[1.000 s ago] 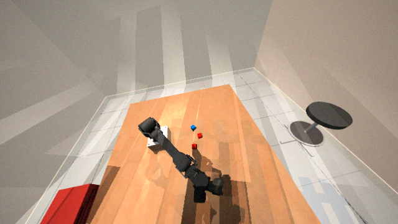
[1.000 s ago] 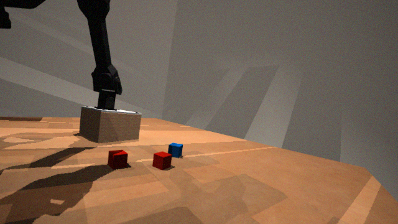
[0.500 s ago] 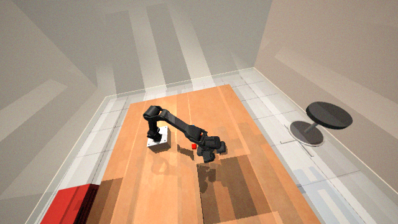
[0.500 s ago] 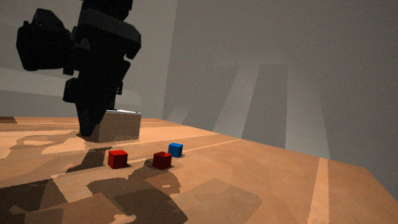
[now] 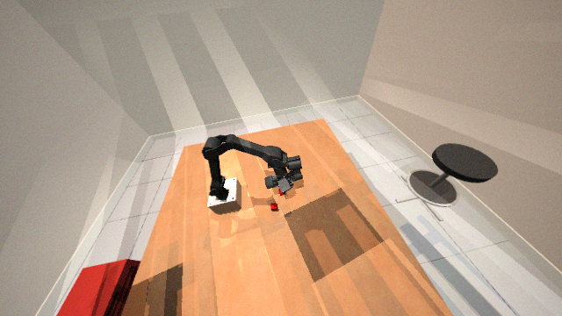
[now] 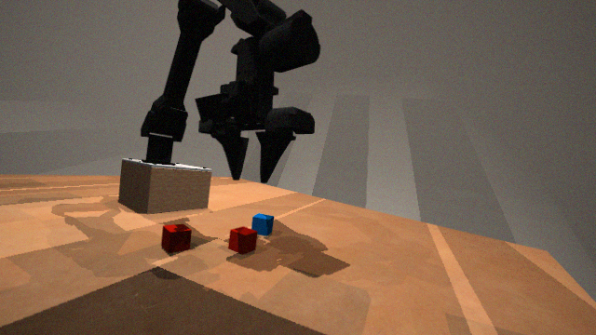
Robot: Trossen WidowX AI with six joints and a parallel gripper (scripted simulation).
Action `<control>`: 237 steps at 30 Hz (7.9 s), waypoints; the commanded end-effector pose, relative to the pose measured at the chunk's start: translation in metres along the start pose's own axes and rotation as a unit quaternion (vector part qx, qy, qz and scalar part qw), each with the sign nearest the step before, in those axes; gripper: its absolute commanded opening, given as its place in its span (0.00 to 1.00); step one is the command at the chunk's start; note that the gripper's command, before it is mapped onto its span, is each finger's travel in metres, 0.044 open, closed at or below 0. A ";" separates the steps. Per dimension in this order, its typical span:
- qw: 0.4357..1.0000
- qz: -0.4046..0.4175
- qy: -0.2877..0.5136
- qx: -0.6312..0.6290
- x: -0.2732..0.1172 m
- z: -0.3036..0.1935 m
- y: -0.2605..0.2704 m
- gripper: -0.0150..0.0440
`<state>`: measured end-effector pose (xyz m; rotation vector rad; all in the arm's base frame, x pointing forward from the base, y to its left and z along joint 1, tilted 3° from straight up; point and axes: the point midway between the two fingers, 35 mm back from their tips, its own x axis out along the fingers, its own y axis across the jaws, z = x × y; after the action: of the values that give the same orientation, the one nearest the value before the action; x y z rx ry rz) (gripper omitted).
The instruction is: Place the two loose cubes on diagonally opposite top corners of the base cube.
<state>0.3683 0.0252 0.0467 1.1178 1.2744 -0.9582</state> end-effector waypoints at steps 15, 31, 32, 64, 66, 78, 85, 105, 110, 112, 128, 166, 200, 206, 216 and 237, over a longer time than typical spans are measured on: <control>0.998 -0.051 0.003 -0.030 0.057 -0.033 -0.031 0.70; 0.998 -0.052 0.003 -0.030 0.073 -0.033 -0.033 0.70; 0.998 -0.052 0.003 -0.030 0.074 -0.033 -0.033 0.70; 0.998 -0.052 0.003 -0.030 0.100 -0.033 -0.035 0.43; 0.998 -0.052 0.003 -0.030 0.094 -0.033 -0.033 0.43; 0.998 -0.051 0.003 -0.030 0.057 -0.032 -0.025 0.43; 0.998 -0.051 0.003 -0.030 0.035 -0.032 -0.023 0.43; 0.995 -0.051 0.006 -0.091 -0.001 -0.043 -0.024 0.43; 0.983 -0.050 0.011 -0.177 0.006 -0.058 -0.027 0.43; 0.976 -0.050 0.013 -0.211 0.009 -0.064 -0.029 0.43; 0.880 -0.043 0.029 -0.472 0.028 -0.109 -0.045 0.43; 0.829 -0.040 0.034 -0.557 0.061 -0.124 -0.055 0.43; 0.831 -0.040 0.034 -0.554 0.063 -0.124 -0.055 0.60; 0.830 -0.041 0.032 -0.555 0.051 -0.124 -0.054 0.60; 0.830 -0.041 0.032 -0.555 0.037 -0.124 -0.052 0.60; 0.693 -0.035 0.039 -0.719 0.023 -0.077 -0.052 0.70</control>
<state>0.3017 0.1051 0.0187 -0.0708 1.5838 0.1380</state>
